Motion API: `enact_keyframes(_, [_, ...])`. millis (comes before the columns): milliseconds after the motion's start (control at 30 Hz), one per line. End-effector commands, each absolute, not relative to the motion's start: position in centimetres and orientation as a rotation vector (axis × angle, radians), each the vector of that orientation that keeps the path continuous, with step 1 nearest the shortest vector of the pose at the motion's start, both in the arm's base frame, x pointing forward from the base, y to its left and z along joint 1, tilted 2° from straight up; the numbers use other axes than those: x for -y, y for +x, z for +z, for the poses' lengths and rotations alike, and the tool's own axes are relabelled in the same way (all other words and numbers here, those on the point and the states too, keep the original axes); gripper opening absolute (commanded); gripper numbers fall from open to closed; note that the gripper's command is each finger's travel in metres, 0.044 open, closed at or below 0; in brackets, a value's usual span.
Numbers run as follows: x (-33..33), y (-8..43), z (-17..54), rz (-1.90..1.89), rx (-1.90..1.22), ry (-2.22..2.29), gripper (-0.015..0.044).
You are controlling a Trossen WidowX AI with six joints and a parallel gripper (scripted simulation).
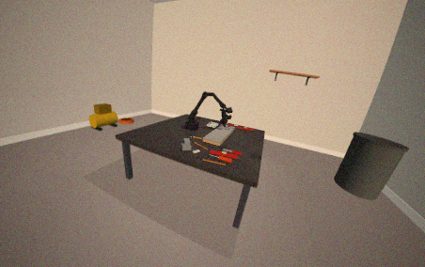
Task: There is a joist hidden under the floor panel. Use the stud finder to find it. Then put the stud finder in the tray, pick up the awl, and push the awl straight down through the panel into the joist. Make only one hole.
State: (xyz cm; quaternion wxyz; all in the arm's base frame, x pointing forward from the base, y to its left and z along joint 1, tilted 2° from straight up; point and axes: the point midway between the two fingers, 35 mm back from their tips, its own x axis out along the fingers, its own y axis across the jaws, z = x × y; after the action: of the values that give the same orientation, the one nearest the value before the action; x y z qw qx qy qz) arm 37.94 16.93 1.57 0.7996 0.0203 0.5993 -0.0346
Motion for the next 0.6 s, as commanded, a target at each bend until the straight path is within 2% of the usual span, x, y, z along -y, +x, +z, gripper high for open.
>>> enact_keyframes(0, [-16.1,37.8,1.6,-0.065,-1.286,0.044,0.0])
enact_keyframes(567, [-10.9,37.4,1.5,-0.068,-1.286,0.04,0.0])
